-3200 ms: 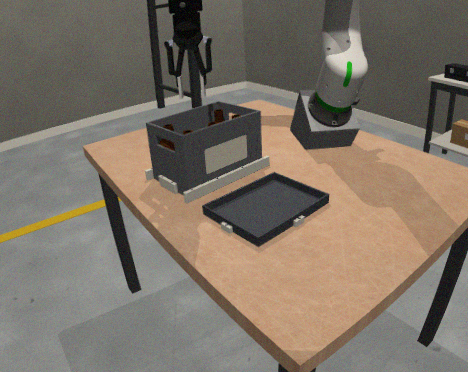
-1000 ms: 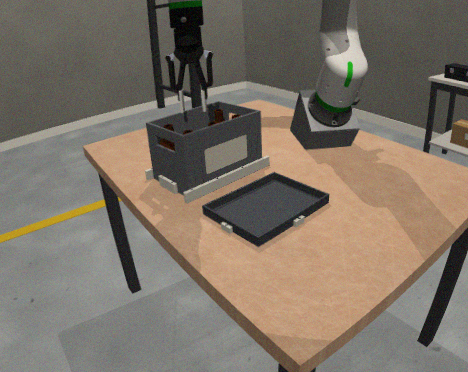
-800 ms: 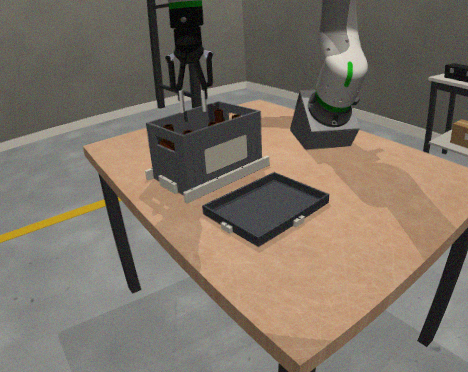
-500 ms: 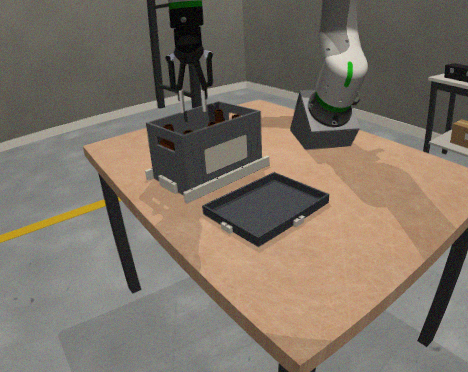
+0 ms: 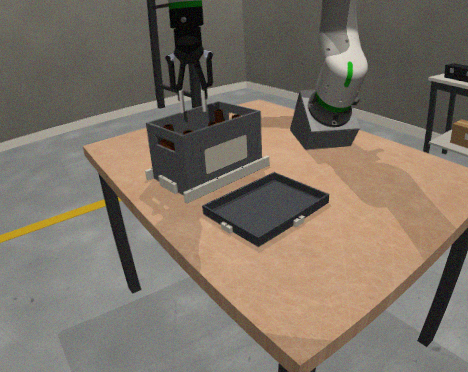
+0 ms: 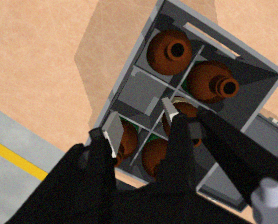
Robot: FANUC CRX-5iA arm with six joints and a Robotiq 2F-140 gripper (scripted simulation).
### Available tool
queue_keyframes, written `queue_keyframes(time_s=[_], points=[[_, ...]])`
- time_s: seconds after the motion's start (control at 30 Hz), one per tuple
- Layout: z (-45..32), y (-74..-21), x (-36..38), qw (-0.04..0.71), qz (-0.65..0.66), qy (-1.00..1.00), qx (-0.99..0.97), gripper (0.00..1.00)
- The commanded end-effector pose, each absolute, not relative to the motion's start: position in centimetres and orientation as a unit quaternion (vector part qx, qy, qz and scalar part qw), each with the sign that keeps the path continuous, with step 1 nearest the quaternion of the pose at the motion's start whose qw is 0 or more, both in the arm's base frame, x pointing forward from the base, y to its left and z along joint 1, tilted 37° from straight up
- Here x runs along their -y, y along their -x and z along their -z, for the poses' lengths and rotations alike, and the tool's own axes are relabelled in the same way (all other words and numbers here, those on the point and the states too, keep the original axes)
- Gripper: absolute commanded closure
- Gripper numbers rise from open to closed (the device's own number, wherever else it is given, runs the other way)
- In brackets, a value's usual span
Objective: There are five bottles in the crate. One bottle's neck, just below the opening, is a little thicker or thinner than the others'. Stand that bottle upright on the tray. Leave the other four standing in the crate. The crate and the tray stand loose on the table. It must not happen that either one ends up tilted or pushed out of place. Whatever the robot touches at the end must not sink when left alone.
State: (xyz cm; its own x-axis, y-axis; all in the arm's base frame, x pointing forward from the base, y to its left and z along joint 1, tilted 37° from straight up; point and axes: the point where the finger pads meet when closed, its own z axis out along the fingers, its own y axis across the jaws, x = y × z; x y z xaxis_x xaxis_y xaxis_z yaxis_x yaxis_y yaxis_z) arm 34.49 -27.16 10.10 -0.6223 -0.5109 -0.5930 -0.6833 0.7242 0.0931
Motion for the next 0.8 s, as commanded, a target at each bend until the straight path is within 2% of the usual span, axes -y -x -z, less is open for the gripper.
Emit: queue_keyframes(time_s=[0.0,0.77], points=[[-10.1,-34.5,27.2,0.275,-0.156,0.337,-0.887,0.56],[-8.8,-35.1,26.5,0.275,-0.156,0.337,-0.887,0.56]])
